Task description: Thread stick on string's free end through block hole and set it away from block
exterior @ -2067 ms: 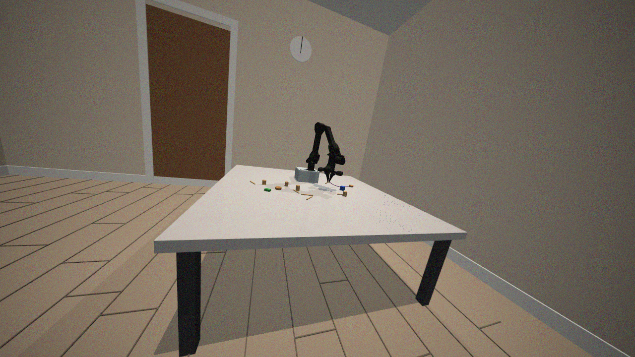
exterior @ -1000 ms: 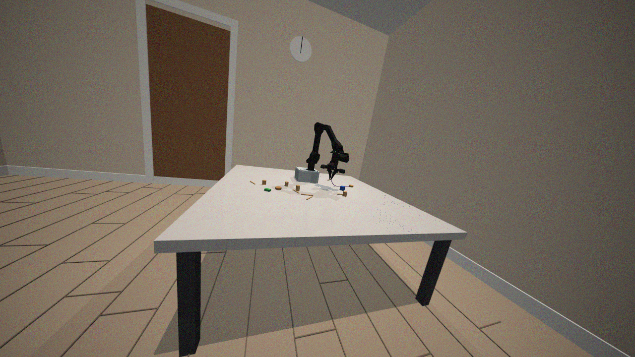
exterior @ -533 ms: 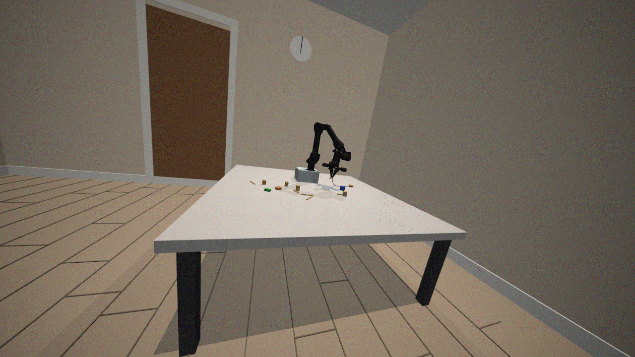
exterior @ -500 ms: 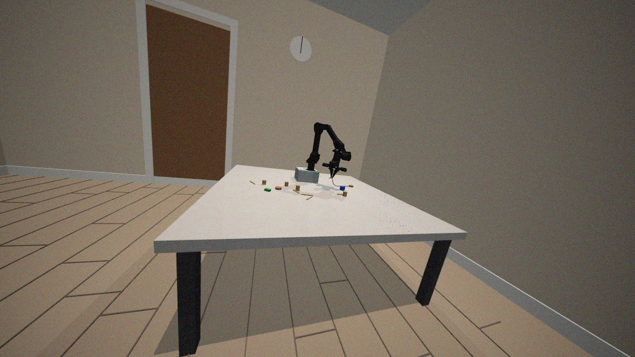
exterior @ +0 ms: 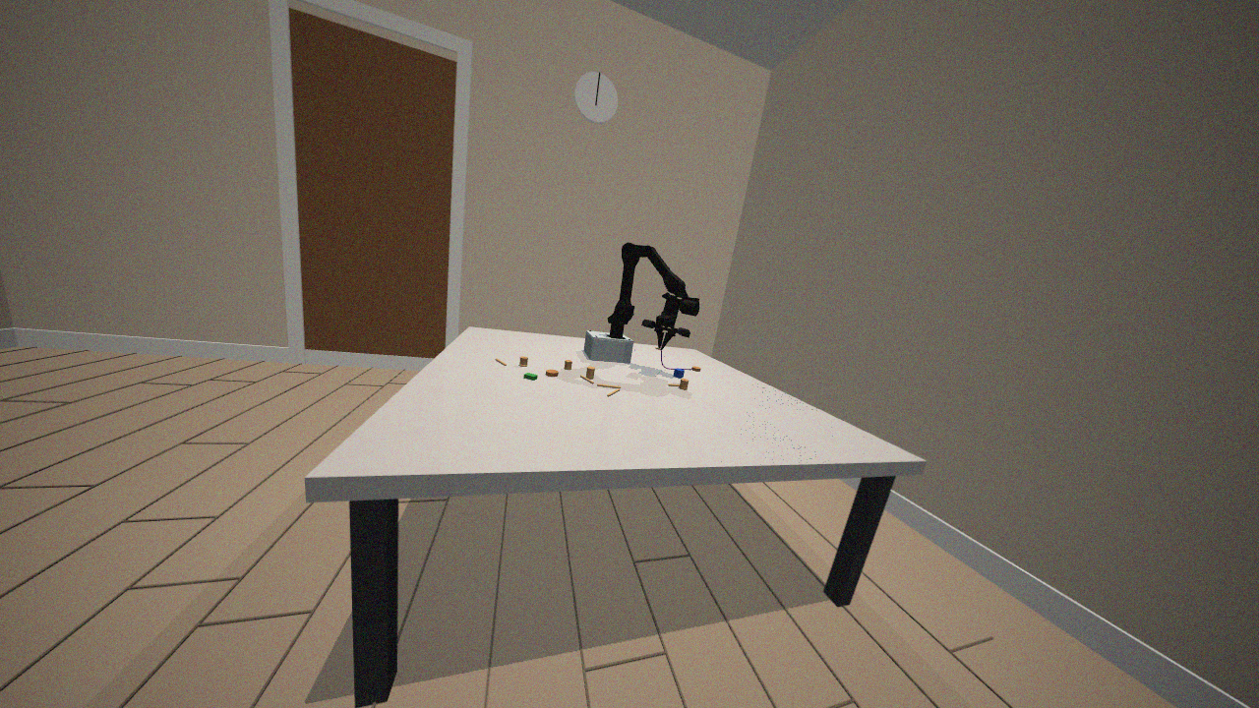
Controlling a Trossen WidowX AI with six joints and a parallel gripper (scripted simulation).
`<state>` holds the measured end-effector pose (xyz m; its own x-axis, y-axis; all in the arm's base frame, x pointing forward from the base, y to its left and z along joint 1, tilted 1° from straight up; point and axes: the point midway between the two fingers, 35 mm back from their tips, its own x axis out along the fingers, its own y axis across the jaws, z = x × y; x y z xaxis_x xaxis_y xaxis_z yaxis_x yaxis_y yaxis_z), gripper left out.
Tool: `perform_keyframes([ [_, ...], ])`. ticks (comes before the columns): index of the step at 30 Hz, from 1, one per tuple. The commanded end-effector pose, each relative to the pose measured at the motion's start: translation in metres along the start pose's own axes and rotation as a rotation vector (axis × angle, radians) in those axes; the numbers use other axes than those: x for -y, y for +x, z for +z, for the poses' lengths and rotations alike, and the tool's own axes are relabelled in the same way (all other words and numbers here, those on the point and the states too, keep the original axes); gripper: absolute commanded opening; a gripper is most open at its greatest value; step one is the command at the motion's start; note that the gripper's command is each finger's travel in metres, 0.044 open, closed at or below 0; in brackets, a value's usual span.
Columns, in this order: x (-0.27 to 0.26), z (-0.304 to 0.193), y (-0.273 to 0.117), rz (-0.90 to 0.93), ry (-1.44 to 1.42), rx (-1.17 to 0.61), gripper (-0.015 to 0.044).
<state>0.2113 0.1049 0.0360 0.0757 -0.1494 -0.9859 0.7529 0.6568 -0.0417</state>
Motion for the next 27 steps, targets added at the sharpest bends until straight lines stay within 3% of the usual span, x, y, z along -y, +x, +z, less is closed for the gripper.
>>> perform_keyframes([
  [1,-0.002,-0.002,-0.008,0.012,0.008,0.023,0.0000],
  [27,-0.007,-0.019,-0.038,0.038,0.011,0.119,0.0000],
])
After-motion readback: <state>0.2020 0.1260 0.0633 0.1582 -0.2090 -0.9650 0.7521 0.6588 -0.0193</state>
